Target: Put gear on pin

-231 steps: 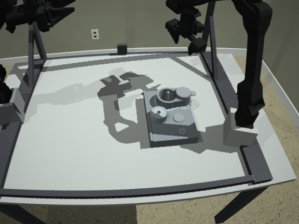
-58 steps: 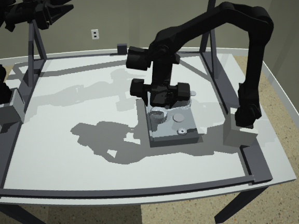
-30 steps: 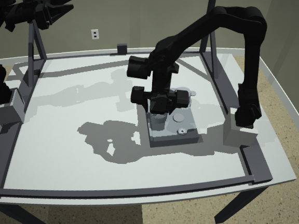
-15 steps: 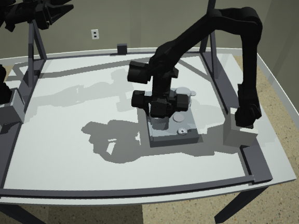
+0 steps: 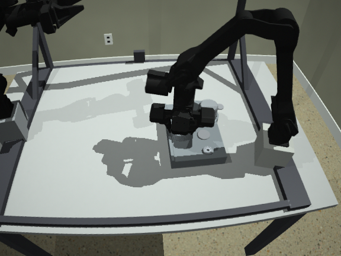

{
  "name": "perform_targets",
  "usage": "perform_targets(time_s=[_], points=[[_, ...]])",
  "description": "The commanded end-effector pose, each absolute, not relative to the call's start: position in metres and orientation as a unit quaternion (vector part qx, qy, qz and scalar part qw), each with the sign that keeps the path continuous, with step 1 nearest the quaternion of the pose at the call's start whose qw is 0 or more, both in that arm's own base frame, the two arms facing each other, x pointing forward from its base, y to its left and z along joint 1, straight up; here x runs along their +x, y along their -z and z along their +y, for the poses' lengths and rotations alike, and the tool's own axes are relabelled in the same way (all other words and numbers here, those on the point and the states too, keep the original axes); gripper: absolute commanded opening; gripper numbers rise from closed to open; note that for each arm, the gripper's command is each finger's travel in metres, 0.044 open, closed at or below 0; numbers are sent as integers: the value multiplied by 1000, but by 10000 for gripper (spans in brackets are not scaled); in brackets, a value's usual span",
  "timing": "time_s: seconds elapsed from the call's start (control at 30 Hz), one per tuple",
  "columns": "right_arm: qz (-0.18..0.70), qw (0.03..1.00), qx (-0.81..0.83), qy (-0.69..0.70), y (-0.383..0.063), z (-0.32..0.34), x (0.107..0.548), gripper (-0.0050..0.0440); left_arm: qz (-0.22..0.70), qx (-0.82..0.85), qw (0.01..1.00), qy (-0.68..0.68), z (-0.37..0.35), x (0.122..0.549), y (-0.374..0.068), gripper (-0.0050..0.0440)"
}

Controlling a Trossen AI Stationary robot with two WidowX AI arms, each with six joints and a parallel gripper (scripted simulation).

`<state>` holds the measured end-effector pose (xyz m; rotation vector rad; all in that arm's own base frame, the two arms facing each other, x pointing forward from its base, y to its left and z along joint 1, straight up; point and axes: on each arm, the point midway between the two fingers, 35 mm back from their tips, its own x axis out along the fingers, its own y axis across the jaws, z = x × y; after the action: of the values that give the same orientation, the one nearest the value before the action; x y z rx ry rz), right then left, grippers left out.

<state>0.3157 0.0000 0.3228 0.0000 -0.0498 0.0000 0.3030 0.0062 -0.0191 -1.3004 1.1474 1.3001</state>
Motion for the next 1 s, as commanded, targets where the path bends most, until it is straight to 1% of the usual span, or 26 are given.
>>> perform_targets(time_s=[0.0,0.67,0.97], points=[[-38,999,0,0,-333,0,314,400,467,-530,467,-531,6,302,16,0],[-38,999,0,0,-333,0,314,400,460,-538,474,-523,6,308,-19,0],[-38,999,0,0,-333,0,314,400,458,-540,477,-521,6,310,-21,0]])
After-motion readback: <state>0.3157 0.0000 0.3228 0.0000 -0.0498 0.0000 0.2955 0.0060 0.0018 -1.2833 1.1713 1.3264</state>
